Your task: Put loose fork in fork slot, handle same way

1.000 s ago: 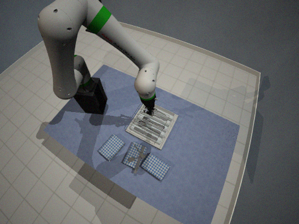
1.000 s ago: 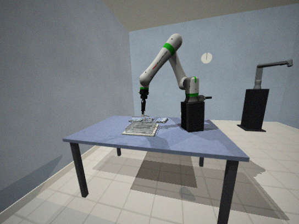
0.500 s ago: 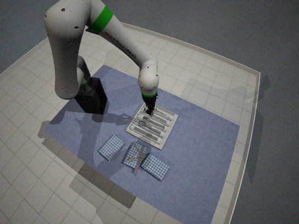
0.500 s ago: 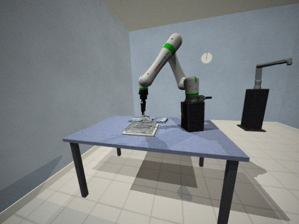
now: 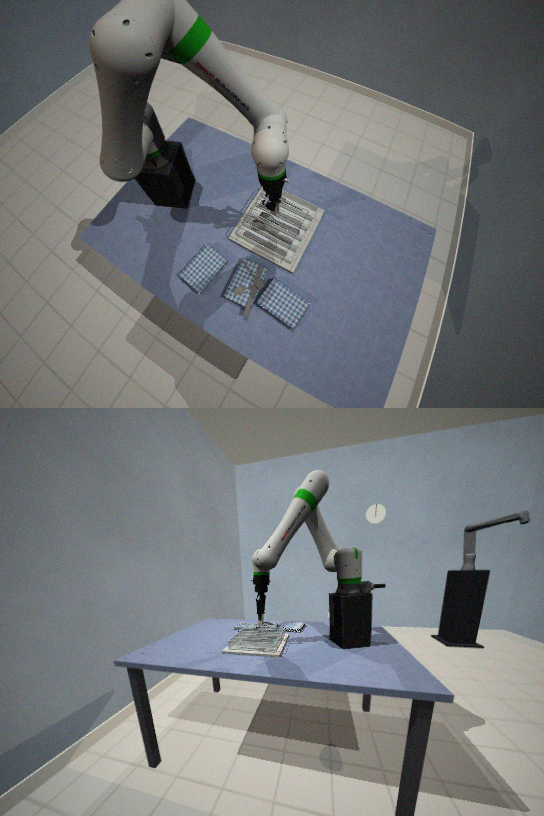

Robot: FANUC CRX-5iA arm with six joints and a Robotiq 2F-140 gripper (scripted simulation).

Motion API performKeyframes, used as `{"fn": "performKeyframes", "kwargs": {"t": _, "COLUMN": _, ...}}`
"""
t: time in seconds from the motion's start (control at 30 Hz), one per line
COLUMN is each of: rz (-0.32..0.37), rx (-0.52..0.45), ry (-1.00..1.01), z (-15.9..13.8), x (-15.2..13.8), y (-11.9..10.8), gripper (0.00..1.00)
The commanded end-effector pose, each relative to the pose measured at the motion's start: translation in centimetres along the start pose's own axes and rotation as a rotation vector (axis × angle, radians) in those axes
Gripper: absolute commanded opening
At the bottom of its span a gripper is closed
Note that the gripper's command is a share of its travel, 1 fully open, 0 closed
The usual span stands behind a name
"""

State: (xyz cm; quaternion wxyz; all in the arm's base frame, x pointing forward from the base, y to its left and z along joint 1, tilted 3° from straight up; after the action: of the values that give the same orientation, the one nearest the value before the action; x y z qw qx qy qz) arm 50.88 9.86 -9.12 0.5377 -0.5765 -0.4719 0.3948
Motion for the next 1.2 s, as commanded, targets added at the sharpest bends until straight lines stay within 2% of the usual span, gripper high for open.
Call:
{"fn": "performKeyframes", "kwargs": {"t": 0.0, "rz": 0.000, "rx": 0.000, "ry": 0.000, "z": 0.0, "x": 0.0, "y": 0.7, "gripper": 0.02}}
{"fn": "performKeyframes", "kwargs": {"t": 0.87, "rz": 0.000, "rx": 0.000, "ry": 0.000, "z": 0.4, "x": -0.2, "y": 7.1, "gripper": 0.02}}
{"fn": "performKeyframes", "kwargs": {"t": 1.17, "rz": 0.000, "rx": 0.000, "ry": 0.000, "z": 0.5, "x": -0.2, "y": 8.3, "gripper": 0.02}}
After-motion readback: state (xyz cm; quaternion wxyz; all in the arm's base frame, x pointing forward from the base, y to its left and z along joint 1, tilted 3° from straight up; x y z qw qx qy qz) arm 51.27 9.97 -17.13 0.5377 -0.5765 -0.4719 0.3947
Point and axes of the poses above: the point where the finger pads meet when closed, its own y axis out along the fingers, its own x axis across the jaws, z = x × y, the point moved 2 cm from there along -y, back along the fingers, and after that the axes turned 15 degrees about y, right-handed, at the moved point
